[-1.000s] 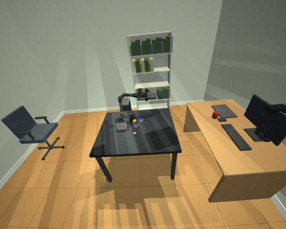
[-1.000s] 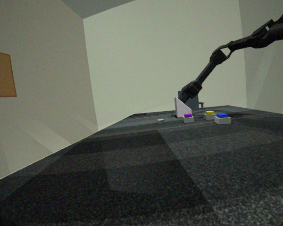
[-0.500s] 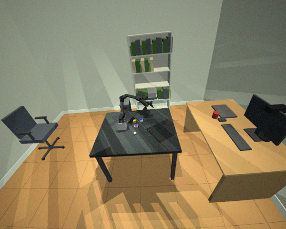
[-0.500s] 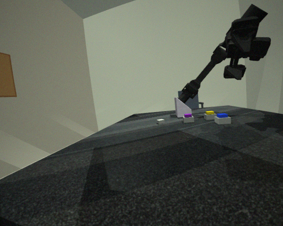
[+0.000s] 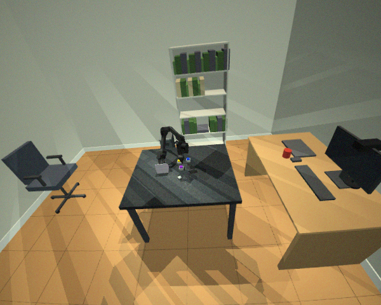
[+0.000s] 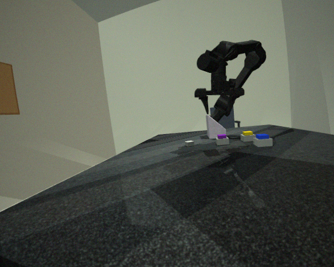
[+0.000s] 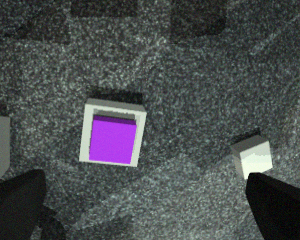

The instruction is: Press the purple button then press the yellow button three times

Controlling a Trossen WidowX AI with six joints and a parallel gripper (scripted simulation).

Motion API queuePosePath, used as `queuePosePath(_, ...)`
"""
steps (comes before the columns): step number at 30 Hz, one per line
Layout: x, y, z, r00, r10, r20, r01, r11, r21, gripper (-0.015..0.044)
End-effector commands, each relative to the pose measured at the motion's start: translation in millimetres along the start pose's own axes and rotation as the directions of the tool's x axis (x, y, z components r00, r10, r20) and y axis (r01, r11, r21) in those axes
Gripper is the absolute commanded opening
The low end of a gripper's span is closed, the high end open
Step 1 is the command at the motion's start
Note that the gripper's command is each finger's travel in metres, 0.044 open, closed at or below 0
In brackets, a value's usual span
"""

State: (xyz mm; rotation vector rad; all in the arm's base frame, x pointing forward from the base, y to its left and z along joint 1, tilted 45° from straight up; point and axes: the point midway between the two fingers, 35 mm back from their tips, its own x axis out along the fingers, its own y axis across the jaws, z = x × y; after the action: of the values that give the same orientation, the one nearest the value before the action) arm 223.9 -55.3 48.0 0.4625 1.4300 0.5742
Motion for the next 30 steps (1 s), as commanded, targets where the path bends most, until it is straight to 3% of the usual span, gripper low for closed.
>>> queuePosePath(1,2,9,-19,0.994,0.107,-0.015,-0.104,0.984,0.143,0.0400)
queuePosePath(9,2,9,-19,0.994,0.107,-0.015,-0.104,0.984,0.143,0.0400)
queuePosePath(15,61,16,-20,0.994,0.108,-0.014,-0.105,0.984,0.142,0.0242)
queuePosePath(23,63,17,-20,0.994,0.109,-0.014,-0.106,0.984,0.142,0.0033)
queuePosePath(30,63,17,-20,0.994,0.109,-0.014,-0.106,0.984,0.142,0.0020)
